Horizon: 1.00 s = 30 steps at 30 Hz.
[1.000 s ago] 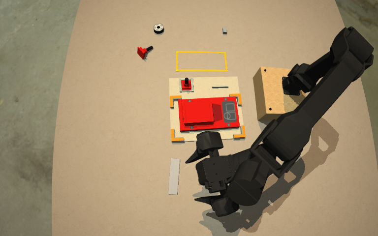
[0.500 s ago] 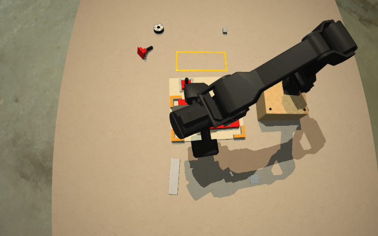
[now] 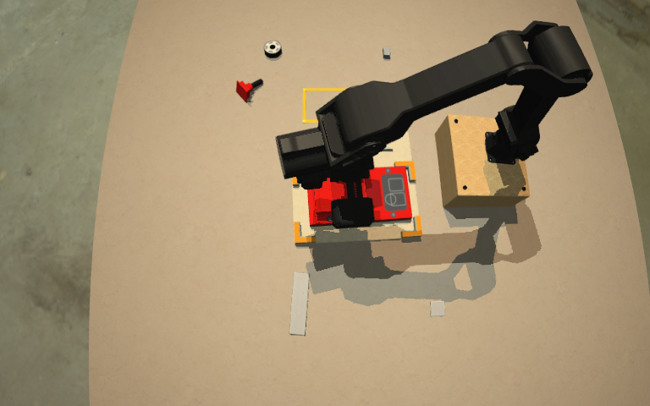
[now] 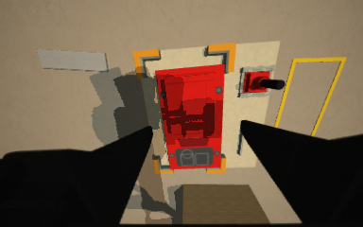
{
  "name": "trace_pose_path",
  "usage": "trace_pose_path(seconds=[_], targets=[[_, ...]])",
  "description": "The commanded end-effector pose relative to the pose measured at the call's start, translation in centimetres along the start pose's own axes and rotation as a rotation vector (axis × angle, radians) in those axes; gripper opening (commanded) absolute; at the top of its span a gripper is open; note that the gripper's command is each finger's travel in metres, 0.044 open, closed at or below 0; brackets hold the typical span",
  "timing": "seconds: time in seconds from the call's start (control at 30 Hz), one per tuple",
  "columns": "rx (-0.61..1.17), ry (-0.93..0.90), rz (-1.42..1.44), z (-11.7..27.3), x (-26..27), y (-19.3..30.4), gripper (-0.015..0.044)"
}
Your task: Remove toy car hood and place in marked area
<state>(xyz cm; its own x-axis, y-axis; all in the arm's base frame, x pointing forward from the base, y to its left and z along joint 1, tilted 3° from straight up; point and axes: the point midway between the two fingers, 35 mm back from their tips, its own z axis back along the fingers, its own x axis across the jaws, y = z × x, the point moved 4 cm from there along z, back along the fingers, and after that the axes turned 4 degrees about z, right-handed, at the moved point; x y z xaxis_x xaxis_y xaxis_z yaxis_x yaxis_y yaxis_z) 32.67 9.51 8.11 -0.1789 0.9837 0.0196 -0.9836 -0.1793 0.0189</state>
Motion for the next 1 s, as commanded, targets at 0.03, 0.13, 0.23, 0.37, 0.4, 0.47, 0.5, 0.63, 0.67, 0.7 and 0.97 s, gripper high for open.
trace_pose_path(seconds=[0.03,0.13,0.23,0.37,0.4,0.47,0.5,0.63,0.67,0.7,0.97], targets=[[0.007,-0.006,0.001,-0.3,-0.1,0.0,0.0440],[0.007,-0.006,0.001,-0.5,-0.1,0.0,0.0440],[0.007,-0.006,0.001,-0.7,0.0,-0.1,0.0440],[0.007,-0.006,0.001,-0.9,0.0,-0.1,0.0440],[0.007,-0.006,0.001,-1.0,0.0,-0.1,0.0440],[0.007,-0.006,0.001,-1.1,0.0,-0.1,0.0440],[0.007,-0.006,0.001,-1.2,0.0,-0.1,0.0440],[0.007,-0.006,0.001,-1.5,0.0,-0.1,0.0440],[0.007,-0.006,0.001,-1.5,0.0,-0.1,0.0440],[0.007,-0.006,0.001,-1.6,0.0,-0.1,0.0440],[0.007,-0.006,0.001,-2.1,0.0,-0.1,0.0440]])
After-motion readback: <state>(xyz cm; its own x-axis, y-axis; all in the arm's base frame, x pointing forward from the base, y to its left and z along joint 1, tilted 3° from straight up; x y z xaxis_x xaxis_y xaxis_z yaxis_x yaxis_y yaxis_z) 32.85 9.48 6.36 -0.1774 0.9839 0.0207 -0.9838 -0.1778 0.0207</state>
